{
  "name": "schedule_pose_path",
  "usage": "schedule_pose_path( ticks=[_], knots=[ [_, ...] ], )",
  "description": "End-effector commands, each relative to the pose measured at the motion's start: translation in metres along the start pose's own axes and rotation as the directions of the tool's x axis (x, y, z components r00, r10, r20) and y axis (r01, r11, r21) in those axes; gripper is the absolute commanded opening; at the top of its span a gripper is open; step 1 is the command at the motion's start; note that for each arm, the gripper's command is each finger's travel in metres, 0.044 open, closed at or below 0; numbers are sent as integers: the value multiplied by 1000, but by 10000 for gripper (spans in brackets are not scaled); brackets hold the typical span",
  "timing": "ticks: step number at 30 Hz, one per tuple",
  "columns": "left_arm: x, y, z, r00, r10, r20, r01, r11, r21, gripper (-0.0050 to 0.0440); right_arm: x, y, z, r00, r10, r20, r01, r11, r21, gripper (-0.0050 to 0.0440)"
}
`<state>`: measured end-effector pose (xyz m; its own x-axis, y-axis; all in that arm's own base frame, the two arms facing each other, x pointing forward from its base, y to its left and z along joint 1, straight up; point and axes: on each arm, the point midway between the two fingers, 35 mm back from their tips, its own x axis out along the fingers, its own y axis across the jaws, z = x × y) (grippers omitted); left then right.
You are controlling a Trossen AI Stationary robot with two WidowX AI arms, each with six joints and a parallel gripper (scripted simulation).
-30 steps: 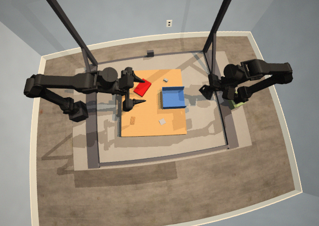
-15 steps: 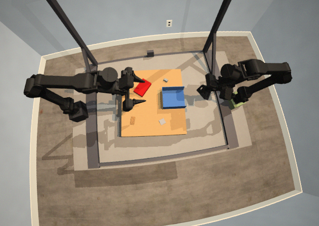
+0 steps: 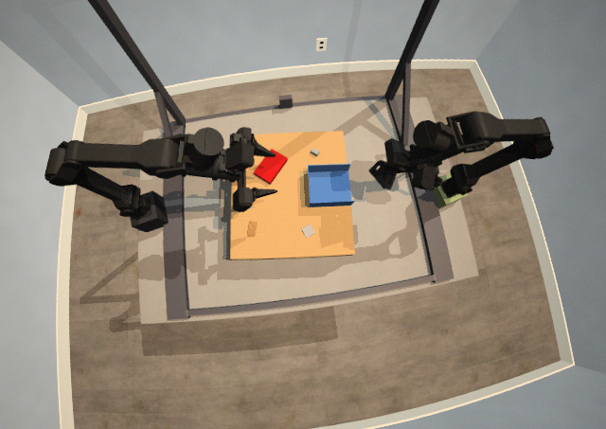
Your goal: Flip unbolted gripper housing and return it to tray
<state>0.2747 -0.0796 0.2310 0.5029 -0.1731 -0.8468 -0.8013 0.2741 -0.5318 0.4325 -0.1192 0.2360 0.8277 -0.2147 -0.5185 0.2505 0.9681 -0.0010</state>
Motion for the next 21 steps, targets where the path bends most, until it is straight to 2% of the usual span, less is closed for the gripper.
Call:
schedule_pose_path(
  ticks=[1, 21],
  knots=[
    [-5, -10, 0, 1000, -29, 3, 29, 1000, -1, 118, -5, 1, 9, 1000, 5, 24, -5, 1000, -3, 440],
    [4, -26, 0, 1000, -31, 3, 31, 1000, -1, 118, -5, 1, 9, 1000, 5, 24, -5, 1000, -3, 440]
  ],
)
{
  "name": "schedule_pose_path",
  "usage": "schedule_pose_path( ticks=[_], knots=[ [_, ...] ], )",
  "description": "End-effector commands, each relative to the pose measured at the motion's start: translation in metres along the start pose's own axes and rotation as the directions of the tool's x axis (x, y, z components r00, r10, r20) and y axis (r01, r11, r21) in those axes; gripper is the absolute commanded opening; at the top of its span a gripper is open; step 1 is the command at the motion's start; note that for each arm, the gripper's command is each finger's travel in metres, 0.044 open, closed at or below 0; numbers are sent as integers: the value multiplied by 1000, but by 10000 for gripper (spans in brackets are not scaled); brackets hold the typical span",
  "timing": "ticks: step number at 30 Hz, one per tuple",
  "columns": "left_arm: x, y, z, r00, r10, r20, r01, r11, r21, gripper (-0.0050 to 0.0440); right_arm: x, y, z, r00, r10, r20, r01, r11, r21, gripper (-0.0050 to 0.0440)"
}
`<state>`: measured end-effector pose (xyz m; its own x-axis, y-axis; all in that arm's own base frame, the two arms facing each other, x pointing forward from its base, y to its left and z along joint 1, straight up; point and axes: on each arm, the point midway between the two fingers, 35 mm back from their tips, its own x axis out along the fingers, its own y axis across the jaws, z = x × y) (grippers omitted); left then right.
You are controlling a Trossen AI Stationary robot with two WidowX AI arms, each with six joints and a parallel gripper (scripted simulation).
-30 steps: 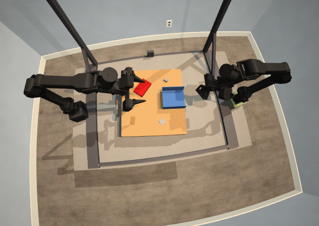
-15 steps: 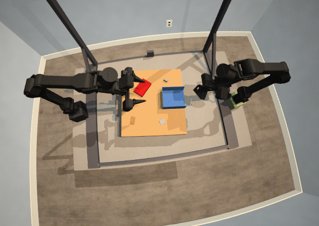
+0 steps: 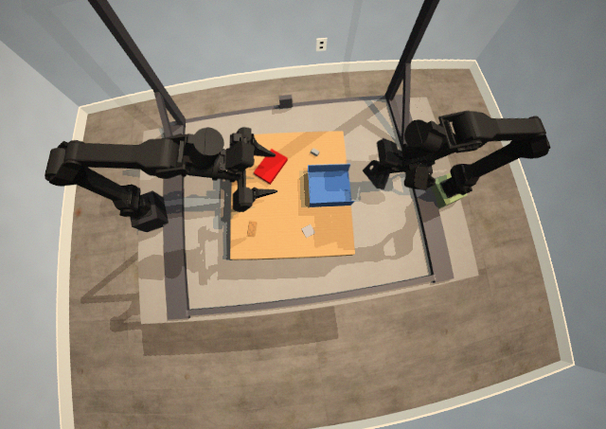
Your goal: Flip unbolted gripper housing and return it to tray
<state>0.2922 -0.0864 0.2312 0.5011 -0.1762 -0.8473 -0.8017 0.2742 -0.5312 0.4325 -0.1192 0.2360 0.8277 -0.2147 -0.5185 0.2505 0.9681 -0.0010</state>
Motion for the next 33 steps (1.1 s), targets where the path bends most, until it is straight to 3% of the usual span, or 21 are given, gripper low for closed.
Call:
schedule_pose_path(
  ticks=[1, 33],
  knots=[
    [-5, -11, 1, 999, -32, 7, 32, 1000, -1, 118, -5, 1, 9, 1000, 5, 24, -5, 1000, -3, 440],
    [8, -35, 0, 999, -33, 7, 33, 999, -1, 118, -5, 1, 9, 1000, 5, 24, -5, 1000, -3, 440]
  ],
)
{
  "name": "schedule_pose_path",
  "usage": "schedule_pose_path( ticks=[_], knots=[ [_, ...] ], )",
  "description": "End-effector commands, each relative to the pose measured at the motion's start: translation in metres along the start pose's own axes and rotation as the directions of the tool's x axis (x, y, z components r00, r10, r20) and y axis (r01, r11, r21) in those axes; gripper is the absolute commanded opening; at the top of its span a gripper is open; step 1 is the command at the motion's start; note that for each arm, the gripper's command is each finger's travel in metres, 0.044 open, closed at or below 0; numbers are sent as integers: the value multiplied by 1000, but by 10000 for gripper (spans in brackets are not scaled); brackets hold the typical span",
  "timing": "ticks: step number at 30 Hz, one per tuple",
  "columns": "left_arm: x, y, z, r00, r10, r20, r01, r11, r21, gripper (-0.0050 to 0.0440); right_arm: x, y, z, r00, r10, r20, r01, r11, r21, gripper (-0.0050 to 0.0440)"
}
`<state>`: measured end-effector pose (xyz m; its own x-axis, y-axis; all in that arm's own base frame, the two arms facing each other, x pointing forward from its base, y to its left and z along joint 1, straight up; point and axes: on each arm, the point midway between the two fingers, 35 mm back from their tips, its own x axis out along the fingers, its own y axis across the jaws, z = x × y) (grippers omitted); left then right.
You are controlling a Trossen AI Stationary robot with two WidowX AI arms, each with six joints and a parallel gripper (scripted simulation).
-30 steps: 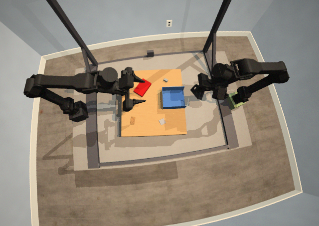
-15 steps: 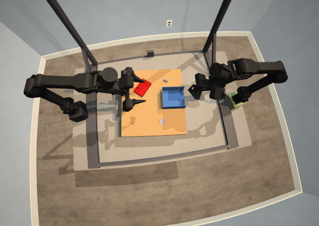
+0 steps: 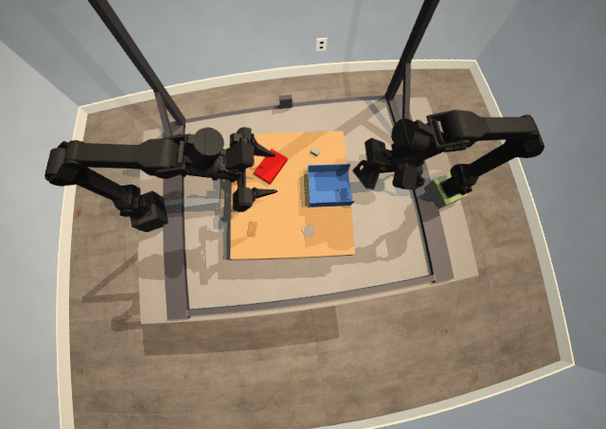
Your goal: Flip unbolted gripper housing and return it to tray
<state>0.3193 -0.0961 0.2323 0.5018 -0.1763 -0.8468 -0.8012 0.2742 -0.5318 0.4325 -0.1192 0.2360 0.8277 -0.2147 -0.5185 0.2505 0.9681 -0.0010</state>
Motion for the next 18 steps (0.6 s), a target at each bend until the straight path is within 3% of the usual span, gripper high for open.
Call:
schedule_pose_path(
  ticks=[1, 18],
  knots=[
    [-6, -11, 1, 999, -33, 7, 33, 999, -1, 118, -5, 1, 9, 1000, 5, 24, -5, 1000, -3, 440],
    [1, -24, 0, 999, -34, 7, 34, 999, -1, 118, -5, 1, 9, 1000, 5, 24, -5, 1000, -3, 440]
  ],
)
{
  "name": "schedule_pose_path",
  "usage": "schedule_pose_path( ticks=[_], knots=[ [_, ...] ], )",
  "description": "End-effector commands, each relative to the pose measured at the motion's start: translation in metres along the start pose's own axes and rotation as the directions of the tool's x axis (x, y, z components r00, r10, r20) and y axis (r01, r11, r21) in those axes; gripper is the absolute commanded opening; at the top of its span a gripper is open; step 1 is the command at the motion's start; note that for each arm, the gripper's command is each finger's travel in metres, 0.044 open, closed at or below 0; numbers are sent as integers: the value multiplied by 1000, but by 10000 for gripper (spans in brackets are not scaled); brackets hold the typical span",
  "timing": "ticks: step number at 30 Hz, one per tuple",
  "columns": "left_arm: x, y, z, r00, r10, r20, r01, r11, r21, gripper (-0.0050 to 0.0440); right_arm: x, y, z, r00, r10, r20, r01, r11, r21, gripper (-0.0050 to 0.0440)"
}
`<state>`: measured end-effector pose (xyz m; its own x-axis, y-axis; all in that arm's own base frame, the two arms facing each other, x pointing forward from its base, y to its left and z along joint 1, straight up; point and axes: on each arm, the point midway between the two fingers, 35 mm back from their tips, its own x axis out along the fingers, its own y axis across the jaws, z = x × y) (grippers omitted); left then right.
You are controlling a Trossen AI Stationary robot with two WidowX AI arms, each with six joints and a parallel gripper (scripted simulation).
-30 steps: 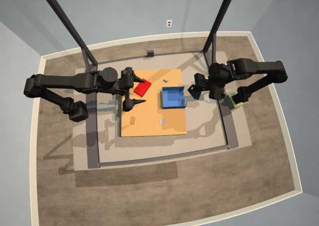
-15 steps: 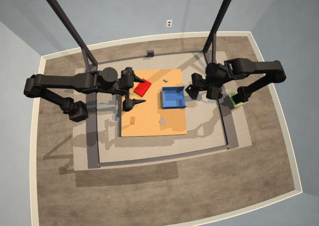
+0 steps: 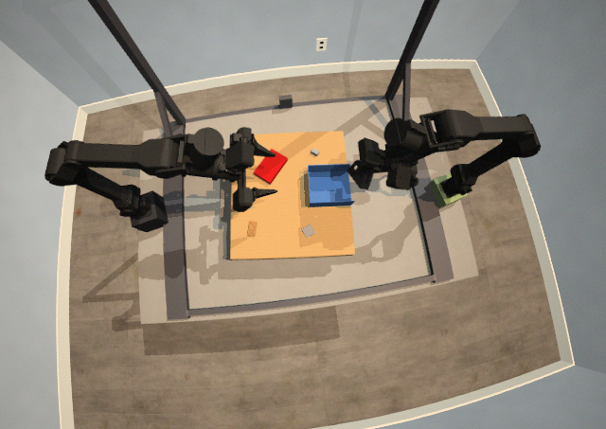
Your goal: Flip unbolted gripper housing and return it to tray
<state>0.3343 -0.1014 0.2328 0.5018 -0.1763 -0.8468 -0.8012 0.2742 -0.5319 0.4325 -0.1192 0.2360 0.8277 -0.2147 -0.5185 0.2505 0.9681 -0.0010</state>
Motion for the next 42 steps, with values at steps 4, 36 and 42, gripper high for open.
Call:
schedule_pose_path(
  ticks=[4, 36, 42],
  knots=[
    [-5, -14, 1, 999, -34, 7, 34, 999, -1, 118, -5, 1, 9, 1000, 5, 24, -5, 1000, -3, 440],
    [8, -38, 0, 999, -36, 7, 36, 999, -2, 118, -5, 1, 9, 1000, 5, 24, -5, 1000, -3, 440],
    [10, -42, 0, 999, -36, 7, 36, 999, -2, 118, -5, 1, 9, 1000, 5, 24, -5, 1000, -3, 440]
  ],
)
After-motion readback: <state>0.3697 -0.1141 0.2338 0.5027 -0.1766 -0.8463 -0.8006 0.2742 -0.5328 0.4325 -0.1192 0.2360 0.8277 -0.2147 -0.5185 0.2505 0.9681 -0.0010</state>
